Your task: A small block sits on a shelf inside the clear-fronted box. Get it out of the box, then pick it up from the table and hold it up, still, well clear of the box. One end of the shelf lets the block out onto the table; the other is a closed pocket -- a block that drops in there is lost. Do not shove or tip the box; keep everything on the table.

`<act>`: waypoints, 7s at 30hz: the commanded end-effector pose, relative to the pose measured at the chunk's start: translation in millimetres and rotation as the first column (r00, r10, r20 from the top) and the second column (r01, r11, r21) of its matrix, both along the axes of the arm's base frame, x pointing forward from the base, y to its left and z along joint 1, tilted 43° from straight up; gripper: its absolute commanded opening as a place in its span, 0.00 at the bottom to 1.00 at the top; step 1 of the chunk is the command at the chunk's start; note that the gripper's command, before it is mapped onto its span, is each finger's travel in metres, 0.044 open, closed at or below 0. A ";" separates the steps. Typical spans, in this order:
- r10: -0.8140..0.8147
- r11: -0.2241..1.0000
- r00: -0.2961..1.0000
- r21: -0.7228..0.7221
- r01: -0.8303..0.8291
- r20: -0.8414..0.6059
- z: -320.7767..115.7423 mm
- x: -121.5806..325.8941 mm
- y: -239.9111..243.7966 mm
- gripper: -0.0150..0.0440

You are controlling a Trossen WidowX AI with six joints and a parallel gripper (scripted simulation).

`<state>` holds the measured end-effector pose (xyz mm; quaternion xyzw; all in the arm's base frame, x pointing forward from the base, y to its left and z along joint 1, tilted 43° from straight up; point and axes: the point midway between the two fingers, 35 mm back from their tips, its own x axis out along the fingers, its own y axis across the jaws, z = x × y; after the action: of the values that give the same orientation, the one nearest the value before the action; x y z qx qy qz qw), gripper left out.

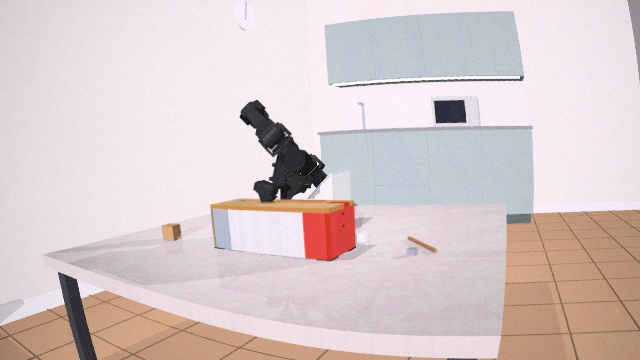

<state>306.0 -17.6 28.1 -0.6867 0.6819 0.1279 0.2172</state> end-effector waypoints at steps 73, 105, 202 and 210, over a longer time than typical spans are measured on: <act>0.616 0.769 0.569 0.258 -0.585 -0.544 110.0 -41.4 -19.5 0.74; 0.753 0.587 0.401 0.257 -0.768 -0.521 114.2 -57.4 -30.3 0.74; 0.667 0.421 -0.001 0.378 -0.825 -0.745 49.2 -53.7 -89.9 0.74; 0.669 0.421 -0.001 0.380 -0.824 -0.743 40.1 -51.2 -99.0 0.74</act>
<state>256.2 -113.8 74.4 -0.8048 0.2293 0.4646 -0.2896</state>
